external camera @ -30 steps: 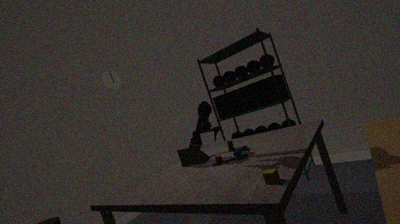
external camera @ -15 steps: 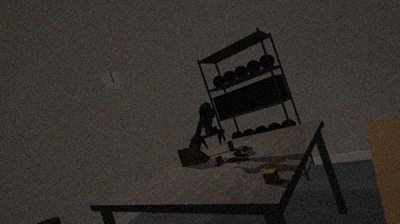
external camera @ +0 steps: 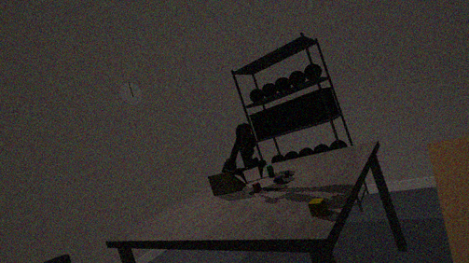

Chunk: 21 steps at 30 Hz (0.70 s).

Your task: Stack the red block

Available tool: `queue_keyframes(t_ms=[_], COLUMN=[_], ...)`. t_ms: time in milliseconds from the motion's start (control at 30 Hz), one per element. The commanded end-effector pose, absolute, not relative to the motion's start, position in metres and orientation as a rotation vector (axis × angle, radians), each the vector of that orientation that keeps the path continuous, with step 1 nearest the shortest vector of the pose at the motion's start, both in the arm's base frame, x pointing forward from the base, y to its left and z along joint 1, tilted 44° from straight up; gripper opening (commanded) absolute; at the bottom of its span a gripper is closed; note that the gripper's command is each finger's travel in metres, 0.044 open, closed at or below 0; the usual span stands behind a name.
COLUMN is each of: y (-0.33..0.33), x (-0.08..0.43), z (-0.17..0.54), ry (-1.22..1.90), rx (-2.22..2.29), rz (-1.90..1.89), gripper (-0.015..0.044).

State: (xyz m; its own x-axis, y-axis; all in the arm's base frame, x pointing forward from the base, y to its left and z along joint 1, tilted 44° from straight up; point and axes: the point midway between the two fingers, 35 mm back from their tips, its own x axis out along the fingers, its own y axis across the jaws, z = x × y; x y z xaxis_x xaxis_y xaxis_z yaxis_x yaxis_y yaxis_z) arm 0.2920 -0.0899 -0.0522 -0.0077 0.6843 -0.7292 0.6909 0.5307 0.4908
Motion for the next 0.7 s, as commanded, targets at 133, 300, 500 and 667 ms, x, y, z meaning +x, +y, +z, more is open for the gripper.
queue_keyframes(t_ms=[133,300,500,667], y=[-0.085,-0.079,-0.073,-0.067], x=[0.294,0.294,0.294,0.294], z=[-0.058,-0.064,-0.072,-0.077], ry=[1.697,1.697,1.696,1.696], rx=[1.176,1.176,1.176,1.177], rz=[-0.011,-0.011,-0.011,-0.01], gripper=[0.044,0.044,0.044,0.044])
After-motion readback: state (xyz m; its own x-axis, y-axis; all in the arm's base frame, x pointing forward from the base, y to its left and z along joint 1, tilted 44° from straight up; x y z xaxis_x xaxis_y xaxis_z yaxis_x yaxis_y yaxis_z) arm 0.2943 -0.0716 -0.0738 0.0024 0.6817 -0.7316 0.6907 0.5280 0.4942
